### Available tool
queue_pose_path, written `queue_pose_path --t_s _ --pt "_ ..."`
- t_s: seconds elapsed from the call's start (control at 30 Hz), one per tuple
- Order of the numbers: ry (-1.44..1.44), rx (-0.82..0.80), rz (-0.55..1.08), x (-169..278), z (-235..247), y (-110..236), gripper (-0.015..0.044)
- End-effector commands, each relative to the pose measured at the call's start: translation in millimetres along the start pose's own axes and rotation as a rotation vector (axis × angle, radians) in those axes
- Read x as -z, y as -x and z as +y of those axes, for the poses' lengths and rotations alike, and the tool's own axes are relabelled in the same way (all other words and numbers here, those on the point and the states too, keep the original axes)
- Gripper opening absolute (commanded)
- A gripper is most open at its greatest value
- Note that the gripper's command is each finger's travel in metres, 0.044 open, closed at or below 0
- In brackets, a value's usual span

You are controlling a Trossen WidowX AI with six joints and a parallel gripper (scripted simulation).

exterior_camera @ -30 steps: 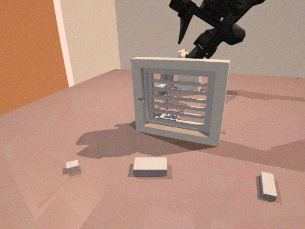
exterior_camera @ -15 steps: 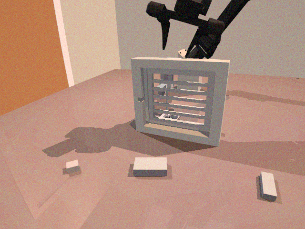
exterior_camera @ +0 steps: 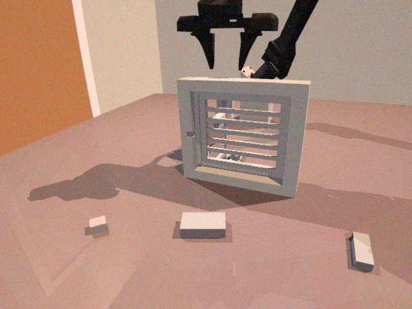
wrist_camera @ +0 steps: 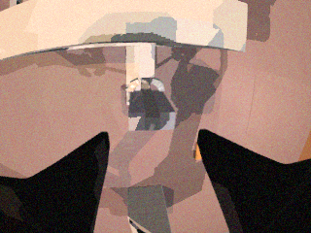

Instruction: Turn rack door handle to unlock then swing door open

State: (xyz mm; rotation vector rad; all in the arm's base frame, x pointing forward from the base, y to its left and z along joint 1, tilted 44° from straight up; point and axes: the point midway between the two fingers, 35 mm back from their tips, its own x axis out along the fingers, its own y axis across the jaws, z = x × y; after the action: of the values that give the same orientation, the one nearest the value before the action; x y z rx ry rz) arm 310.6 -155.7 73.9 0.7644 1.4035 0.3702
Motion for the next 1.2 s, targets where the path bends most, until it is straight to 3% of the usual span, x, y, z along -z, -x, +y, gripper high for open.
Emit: queue_pose_path --t_s 0.0,1.17 --pt "-0.014 -0.030 0.002 -0.3 -2.1 2.7 0.0282" --pt "-0.014 -0.030 0.001 -1.8 -0.6 -52.0 0.0282"
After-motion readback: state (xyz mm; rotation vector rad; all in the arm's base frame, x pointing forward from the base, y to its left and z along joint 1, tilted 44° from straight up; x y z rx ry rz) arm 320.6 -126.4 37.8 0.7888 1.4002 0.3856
